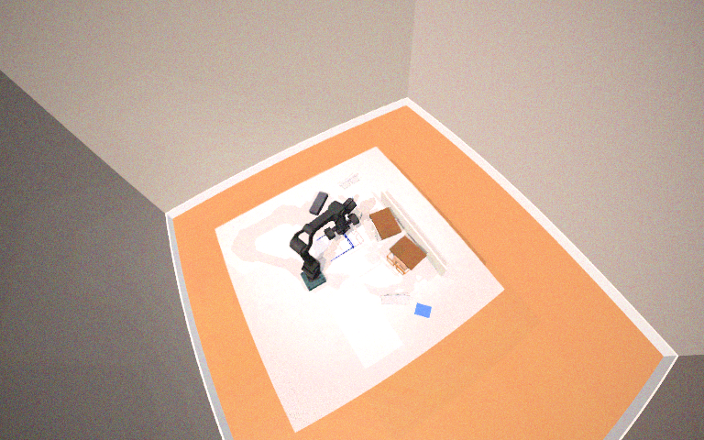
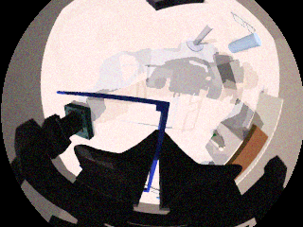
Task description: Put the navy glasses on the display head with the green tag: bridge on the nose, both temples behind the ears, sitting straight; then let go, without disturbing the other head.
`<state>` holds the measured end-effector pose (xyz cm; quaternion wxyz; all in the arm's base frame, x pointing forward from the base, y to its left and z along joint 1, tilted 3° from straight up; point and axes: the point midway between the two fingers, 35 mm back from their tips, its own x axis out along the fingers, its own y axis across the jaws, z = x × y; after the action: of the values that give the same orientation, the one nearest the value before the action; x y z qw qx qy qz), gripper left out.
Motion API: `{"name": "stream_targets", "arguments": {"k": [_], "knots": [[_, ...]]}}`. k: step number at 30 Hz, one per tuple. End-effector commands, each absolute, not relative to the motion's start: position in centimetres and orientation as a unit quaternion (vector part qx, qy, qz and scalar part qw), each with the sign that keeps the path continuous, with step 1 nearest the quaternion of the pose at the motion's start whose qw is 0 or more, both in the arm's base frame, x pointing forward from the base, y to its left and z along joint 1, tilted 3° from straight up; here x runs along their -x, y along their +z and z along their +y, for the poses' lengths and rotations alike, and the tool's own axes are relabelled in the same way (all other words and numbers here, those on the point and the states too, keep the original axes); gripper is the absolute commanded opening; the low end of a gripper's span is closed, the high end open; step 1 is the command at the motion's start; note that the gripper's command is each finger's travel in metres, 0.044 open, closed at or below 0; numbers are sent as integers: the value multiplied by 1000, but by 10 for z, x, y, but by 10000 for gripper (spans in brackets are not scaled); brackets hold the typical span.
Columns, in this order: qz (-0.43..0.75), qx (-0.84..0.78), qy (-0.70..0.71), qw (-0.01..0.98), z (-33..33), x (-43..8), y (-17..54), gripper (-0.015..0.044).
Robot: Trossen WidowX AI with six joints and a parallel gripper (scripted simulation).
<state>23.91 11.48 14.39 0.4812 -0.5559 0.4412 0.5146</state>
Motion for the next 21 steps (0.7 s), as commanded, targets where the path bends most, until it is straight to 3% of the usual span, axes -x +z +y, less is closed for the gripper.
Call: {"name": "stream_targets", "arguments": {"k": [1,21], "knots": [[415,577,539,451,111,-238,143,0],[231,688,640,252,91,-242,143,0]]}}
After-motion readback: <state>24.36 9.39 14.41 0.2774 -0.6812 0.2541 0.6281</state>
